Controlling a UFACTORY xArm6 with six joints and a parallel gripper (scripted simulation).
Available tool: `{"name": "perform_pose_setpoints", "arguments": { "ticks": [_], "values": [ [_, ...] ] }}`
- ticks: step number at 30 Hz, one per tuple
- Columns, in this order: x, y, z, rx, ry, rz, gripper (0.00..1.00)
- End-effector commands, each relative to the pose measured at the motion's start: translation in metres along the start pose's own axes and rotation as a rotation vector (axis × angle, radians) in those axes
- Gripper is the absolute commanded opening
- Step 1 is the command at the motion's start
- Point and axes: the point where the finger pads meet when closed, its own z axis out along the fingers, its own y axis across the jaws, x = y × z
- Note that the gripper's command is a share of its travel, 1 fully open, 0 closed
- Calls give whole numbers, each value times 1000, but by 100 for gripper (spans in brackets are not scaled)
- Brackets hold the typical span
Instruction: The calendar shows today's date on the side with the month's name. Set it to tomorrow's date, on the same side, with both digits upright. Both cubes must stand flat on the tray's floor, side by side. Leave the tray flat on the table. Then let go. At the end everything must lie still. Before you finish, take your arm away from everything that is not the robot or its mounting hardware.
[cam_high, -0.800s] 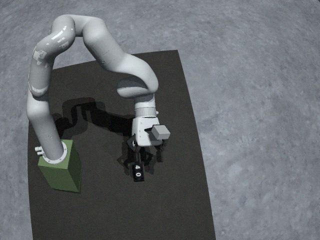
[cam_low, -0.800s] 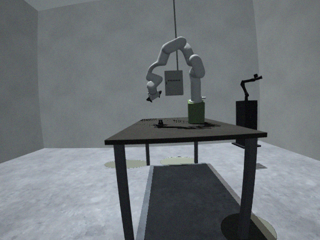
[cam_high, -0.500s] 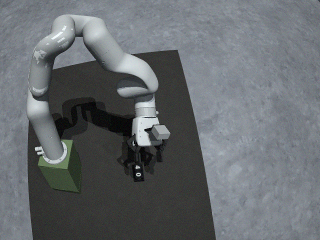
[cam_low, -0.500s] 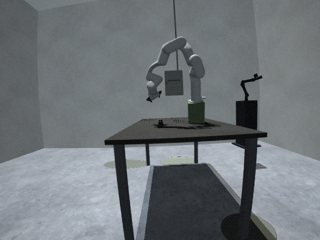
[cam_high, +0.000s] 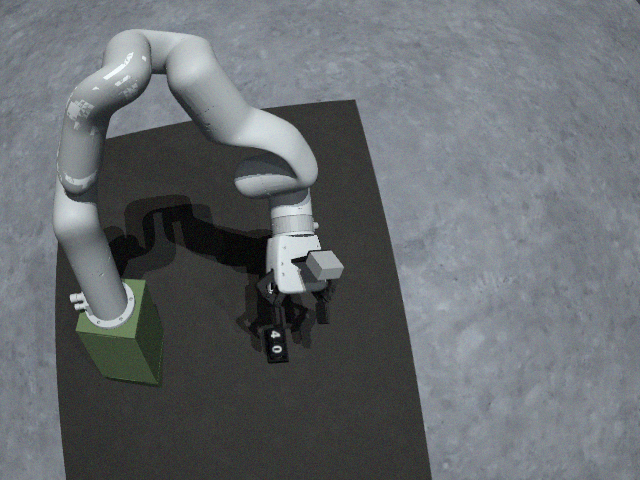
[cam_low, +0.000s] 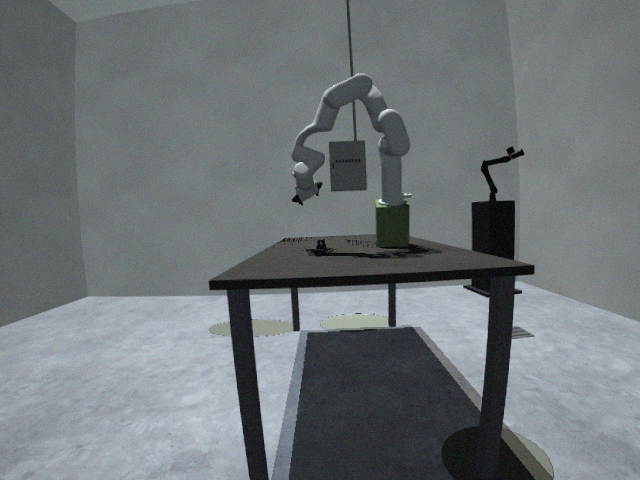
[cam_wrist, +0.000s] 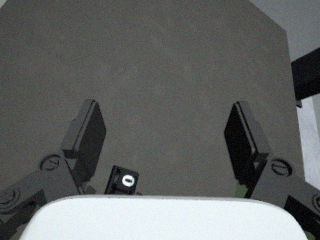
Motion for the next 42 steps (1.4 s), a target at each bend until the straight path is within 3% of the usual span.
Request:
{"name": "perform_pose_setpoints", "arguments": {
  "ticks": [1, 4, 7, 8, 11, 13, 18, 19, 23, 24, 27, 28, 30, 31, 34, 35, 42],
  "values": [
    [6, -26, 5, 96, 0, -19, 100],
    [8, -58, 9, 227, -8, -60, 100],
    [8, -73, 10, 298, -16, -88, 100],
    [7, -84, 11, 349, -24, -111, 100],
    [6, -86, 11, 360, -26, -116, 100],
    [0, -104, 11, 469, -49, -174, 100],
    [-7, -115, 10, 555, -75, -228, 100],
    [-14, -121, 9, 618, -99, -272, 100],
    [-23, -124, 8, 682, -129, -323, 100],
    [-31, -125, 7, 732, -156, -367, 100],
    [-33, -125, 7, 741, -161, -375, 100],
    [-43, -122, 6, 796, -198, -429, 100],
    [-43, -122, 6, 796, -198, -429, 100],
    [-54, -117, 6, 846, -237, -483, 100],
    [-54, -117, 6, 846, -237, -483, 100],
    [-64, -109, 5, 891, -278, -537, 100],
    [-74, -99, 5, 930, -321, -589, 100]
  ]
}}
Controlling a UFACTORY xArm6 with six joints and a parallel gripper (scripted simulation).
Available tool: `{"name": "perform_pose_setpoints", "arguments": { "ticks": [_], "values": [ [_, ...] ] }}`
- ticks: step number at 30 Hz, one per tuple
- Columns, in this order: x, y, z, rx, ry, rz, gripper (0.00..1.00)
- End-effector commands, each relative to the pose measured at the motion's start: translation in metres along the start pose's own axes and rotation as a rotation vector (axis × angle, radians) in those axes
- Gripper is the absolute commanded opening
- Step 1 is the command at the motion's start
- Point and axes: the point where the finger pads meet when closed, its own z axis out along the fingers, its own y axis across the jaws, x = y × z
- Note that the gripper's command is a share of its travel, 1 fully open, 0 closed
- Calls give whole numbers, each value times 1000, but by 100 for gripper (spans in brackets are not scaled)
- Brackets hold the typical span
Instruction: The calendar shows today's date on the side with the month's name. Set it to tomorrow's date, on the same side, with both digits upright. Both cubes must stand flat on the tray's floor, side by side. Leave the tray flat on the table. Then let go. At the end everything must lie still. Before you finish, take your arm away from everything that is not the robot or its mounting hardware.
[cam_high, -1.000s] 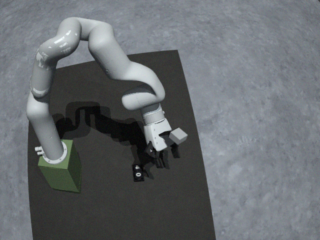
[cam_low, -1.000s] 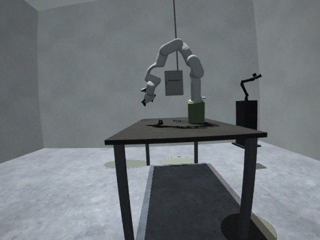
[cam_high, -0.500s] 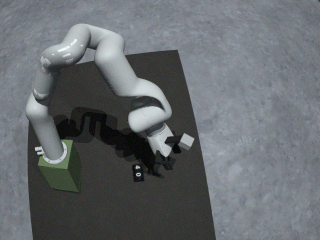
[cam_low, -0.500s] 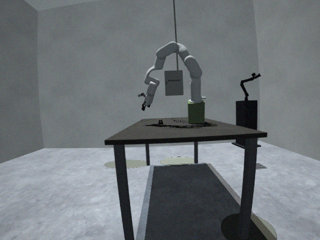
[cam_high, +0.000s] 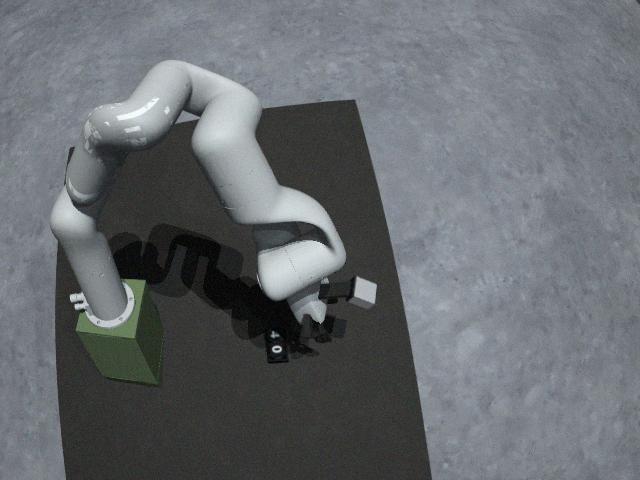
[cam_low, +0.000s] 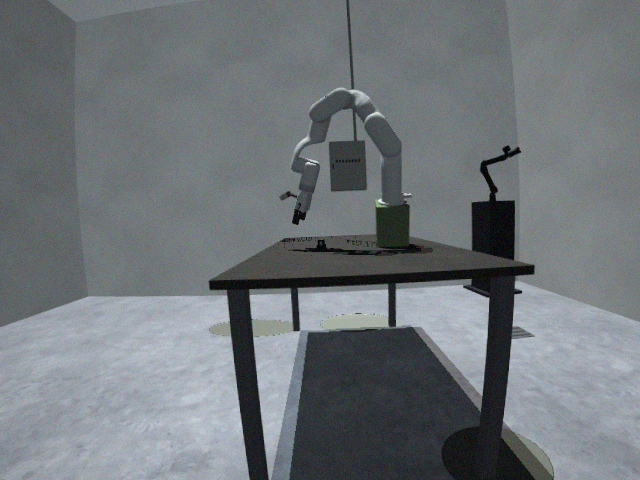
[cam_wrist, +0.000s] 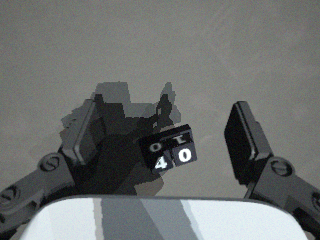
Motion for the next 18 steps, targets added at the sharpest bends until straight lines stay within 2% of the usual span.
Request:
{"name": "perform_pose_setpoints", "arguments": {
  "ticks": [1, 2, 3, 12, 14, 18],
  "values": [
    [-4, 1, -1, 30, -15, -19, 100],
    [-4, 1, -1, 30, -15, -19, 100],
    [-18, 4, -3, 72, -65, -53, 100],
    [-18, 4, -3, 72, -65, -53, 100],
    [-44, 11, -11, 141, -158, -109, 100],
    [-44, 11, -11, 141, -158, -109, 100]
  ]
}}
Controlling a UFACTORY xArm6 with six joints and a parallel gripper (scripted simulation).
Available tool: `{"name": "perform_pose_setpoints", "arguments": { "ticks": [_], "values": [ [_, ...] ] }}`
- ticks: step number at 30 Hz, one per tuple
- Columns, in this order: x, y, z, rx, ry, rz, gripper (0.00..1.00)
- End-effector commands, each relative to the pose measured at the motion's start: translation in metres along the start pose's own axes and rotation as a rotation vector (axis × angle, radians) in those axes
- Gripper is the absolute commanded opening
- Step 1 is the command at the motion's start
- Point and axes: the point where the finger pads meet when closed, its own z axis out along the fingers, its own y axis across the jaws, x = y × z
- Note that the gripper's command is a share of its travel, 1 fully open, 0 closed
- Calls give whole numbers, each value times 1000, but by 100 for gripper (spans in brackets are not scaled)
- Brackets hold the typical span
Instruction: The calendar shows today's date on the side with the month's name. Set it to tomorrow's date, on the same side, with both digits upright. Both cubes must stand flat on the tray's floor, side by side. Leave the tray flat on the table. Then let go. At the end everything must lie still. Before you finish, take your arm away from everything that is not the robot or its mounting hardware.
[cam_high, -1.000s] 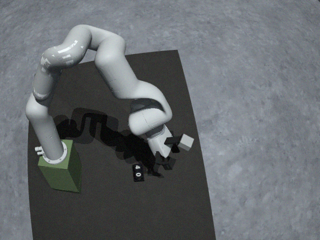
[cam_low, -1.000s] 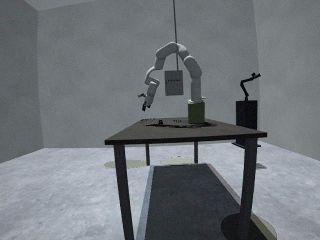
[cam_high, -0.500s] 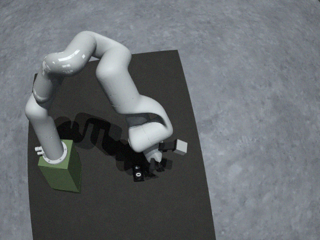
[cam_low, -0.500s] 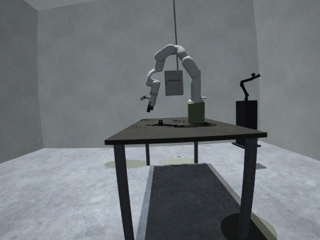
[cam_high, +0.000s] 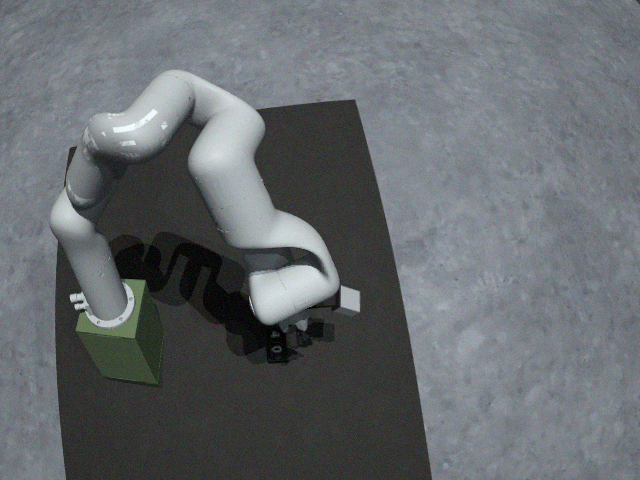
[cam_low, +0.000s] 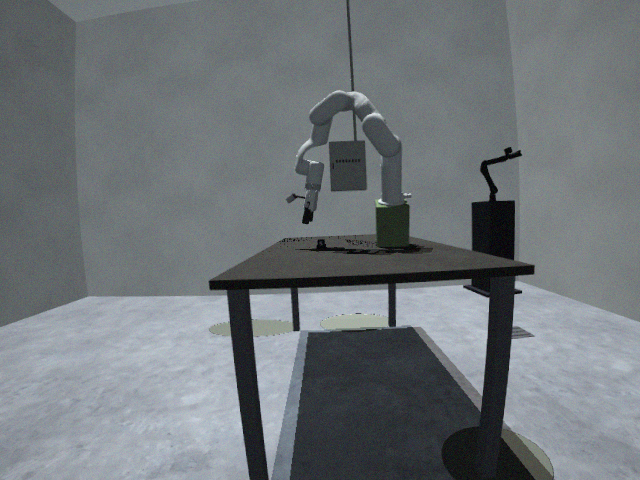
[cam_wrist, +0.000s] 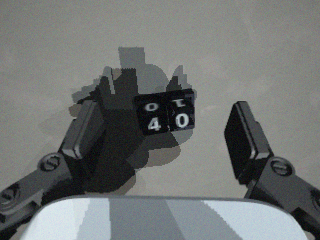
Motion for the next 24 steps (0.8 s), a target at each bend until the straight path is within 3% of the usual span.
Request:
{"name": "perform_pose_setpoints", "arguments": {
  "ticks": [1, 9, 11, 24],
  "values": [
    [-3, 1, -2, 9, -33, -13, 100],
    [-3, 1, -2, 9, -33, -13, 100],
    [-26, 6, -9, 60, -112, -53, 100],
    [-58, 16, -21, 124, -221, -100, 100]
  ]
}}
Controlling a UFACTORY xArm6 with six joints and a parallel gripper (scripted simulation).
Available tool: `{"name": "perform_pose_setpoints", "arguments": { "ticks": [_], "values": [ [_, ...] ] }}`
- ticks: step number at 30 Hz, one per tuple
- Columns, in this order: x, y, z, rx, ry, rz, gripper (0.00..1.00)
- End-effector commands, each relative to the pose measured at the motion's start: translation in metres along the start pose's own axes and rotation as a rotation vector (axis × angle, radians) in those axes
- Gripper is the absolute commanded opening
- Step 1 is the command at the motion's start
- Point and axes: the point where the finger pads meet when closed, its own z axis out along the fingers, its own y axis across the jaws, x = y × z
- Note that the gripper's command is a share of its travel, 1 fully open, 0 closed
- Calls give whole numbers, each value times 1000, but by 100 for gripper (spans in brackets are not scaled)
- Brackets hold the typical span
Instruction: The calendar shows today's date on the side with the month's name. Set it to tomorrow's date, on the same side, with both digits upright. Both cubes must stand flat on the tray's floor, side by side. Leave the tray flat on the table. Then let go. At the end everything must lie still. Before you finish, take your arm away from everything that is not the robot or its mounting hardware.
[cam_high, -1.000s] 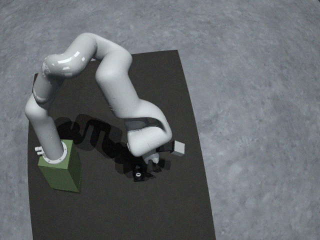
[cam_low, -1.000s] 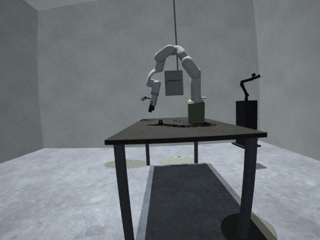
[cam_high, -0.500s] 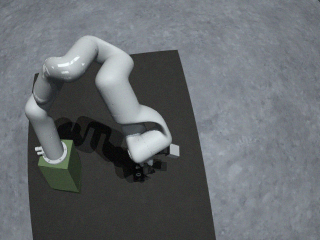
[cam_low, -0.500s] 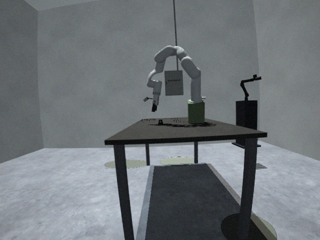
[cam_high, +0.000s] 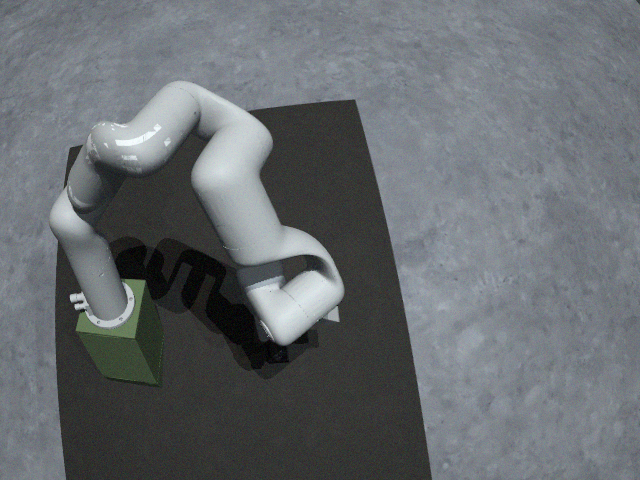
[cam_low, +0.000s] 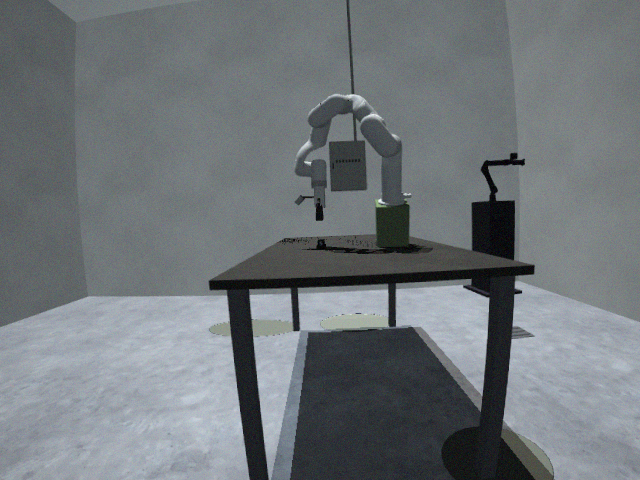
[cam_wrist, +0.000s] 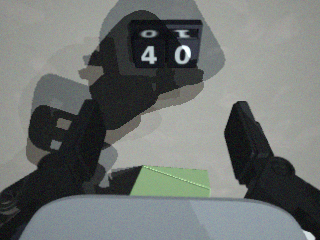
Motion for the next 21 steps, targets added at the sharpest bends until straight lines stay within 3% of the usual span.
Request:
{"name": "perform_pose_setpoints", "arguments": {
  "ticks": [1, 21],
  "values": [
    [-3, 0, -2, 6, -23, -5, 100],
    [-3, 1, -2, 6, -23, -33, 100]
  ]
}}
